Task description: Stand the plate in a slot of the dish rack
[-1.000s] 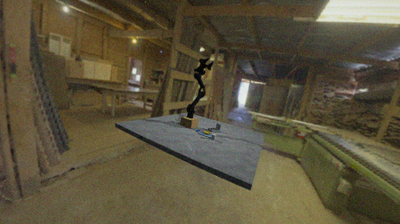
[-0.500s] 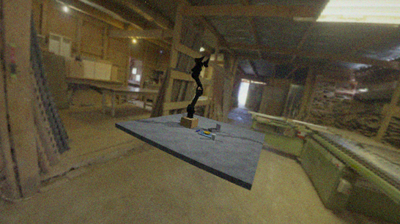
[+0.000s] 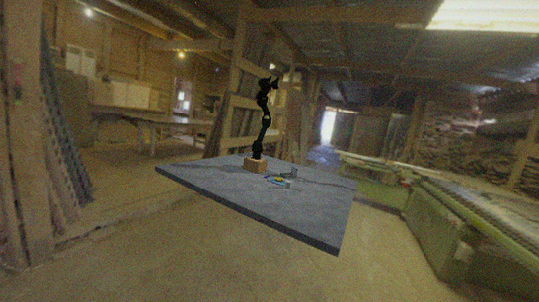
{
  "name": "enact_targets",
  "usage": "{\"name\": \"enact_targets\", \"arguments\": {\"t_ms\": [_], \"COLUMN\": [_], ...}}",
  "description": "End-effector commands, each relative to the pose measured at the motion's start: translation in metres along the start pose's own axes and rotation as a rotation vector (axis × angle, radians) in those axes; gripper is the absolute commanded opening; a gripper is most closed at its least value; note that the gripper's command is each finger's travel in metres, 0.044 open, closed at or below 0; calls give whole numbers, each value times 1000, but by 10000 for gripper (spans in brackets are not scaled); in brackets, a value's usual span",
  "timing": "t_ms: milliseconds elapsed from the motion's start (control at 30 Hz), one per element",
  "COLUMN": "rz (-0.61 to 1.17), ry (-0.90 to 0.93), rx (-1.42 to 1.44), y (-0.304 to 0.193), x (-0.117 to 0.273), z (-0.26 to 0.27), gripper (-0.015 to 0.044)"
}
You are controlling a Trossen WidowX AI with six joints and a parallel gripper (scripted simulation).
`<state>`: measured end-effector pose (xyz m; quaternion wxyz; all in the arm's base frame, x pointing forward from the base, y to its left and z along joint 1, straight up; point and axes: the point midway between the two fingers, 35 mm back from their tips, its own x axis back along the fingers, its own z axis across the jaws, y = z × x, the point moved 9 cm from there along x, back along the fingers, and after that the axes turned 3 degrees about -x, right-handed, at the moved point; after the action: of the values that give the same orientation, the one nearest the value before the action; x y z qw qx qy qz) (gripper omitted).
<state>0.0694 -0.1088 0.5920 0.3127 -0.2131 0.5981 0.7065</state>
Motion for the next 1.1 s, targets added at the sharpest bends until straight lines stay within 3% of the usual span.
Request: {"name": "enact_targets", "arguments": {"t_ms": [0, 1067], "rz": [15, 353], "ry": [-51, -343], "rx": [-38, -218], "y": [-10, -130], "x": [-6, -36], "z": [-18, -101], "gripper": [400, 400]}}
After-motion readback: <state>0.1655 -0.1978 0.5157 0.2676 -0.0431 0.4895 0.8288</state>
